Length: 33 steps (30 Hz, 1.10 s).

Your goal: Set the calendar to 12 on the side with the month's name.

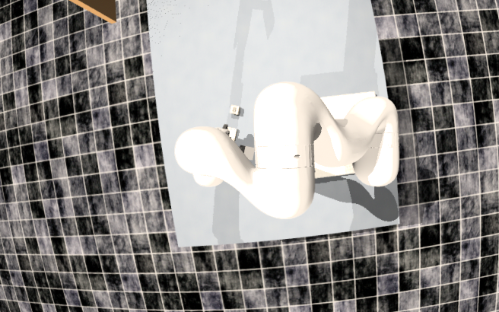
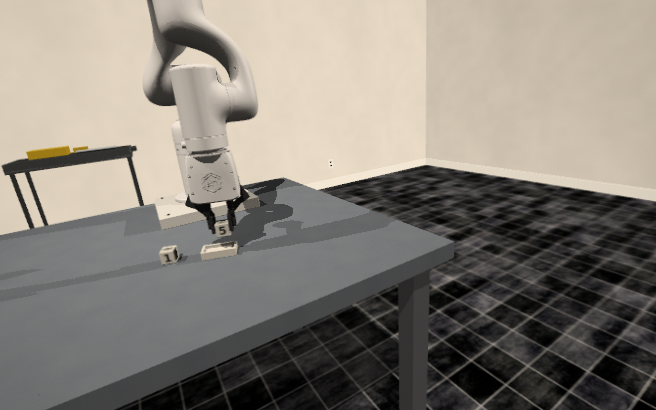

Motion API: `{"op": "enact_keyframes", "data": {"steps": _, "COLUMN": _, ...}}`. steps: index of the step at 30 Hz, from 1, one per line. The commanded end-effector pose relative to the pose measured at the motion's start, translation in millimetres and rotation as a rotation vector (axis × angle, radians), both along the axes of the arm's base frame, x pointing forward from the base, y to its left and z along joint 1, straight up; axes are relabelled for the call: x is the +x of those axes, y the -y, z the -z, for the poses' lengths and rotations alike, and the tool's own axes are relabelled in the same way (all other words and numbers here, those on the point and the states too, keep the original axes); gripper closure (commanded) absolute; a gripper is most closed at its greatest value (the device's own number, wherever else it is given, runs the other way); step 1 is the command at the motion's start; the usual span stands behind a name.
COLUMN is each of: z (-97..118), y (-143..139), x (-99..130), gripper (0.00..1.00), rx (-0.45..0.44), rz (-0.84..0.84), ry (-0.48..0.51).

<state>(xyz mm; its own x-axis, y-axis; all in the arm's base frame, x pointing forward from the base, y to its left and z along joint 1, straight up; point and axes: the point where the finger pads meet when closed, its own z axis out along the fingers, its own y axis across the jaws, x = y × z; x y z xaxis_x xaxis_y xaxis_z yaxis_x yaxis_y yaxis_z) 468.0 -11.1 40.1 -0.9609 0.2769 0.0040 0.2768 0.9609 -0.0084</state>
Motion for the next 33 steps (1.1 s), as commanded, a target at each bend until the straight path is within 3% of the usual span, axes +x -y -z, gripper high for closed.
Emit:
{"op": "enact_keyframes", "data": {"steps": 1, "z": -0.6, "y": 0.0, "x": 0.8, "gripper": 0.73, "rx": 0.0, "rz": 0.0, "ry": 0.002}}
{"op": "enact_keyframes", "data": {"steps": 33, "z": 8.3, "y": 0.1, "x": 0.8, "gripper": 0.73, "rx": 0.0, "rz": 0.0, "ry": 0.002}}
